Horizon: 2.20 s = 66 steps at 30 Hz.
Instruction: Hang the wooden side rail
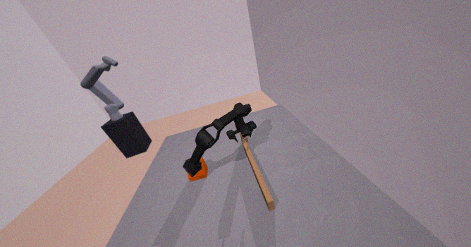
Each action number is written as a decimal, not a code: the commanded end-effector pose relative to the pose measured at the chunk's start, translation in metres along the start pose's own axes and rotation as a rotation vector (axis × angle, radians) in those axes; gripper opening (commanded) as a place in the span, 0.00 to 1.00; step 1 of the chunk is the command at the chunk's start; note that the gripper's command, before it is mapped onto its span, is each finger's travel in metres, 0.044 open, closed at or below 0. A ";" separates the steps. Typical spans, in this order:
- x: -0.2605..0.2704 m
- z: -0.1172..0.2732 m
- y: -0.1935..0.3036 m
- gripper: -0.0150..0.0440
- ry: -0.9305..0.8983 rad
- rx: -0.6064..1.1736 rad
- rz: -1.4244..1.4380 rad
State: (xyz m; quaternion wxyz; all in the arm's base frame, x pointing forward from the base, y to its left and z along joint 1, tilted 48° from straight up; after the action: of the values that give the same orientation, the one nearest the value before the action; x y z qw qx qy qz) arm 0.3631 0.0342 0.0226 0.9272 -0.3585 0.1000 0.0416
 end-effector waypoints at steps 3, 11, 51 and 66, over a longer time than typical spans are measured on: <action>0.001 0.003 -0.004 1.00 0.020 -0.058 -0.146; 0.001 -0.022 -0.005 1.00 0.020 -0.059 -0.146; 0.000 -0.091 -0.010 1.00 0.022 -0.060 -0.142; -0.002 -0.114 -0.011 1.00 0.020 -0.063 -0.147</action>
State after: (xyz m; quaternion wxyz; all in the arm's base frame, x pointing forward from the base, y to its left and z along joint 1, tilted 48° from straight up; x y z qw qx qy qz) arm 0.3466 -0.0477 -0.0486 0.9158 -0.3924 0.0799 -0.0300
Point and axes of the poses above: the point midway between the two fingers, 35 mm back from their tips, its own z axis back along the fingers, its own x axis across the jaws, y = z × x, the point moved 1 cm from there along z, back along the fingers, and after that the axes turned 5 degrees about z, right-handed, at the moved point
